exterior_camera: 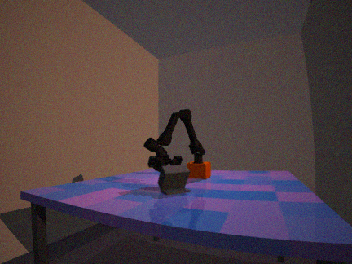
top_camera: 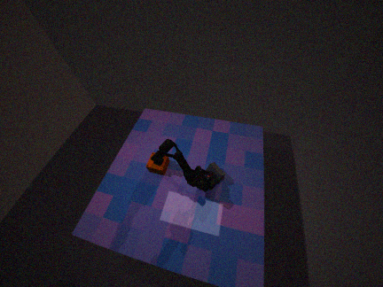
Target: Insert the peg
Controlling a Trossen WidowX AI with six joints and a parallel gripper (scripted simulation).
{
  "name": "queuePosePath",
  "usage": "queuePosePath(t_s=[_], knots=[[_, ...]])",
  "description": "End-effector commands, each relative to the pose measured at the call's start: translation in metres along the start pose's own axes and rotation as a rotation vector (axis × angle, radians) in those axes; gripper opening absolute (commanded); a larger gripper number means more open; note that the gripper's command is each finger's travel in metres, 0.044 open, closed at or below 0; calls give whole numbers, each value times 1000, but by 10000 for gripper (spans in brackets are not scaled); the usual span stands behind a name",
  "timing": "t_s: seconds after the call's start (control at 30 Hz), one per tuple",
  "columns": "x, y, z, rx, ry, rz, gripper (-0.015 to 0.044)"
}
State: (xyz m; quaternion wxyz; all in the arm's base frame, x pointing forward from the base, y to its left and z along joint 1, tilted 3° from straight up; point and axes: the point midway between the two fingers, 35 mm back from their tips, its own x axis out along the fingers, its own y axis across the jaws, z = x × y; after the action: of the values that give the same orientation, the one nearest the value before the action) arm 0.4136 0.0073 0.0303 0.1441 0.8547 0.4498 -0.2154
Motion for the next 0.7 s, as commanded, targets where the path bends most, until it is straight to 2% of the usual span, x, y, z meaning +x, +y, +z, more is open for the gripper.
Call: queuePosePath(t_s=[0.0,0.17,0.67], knots=[[0,0,0,0,0,0,315],[-4,1,0,1,-2,-1,440],[-27,3,4,5,-13,-5,440]])
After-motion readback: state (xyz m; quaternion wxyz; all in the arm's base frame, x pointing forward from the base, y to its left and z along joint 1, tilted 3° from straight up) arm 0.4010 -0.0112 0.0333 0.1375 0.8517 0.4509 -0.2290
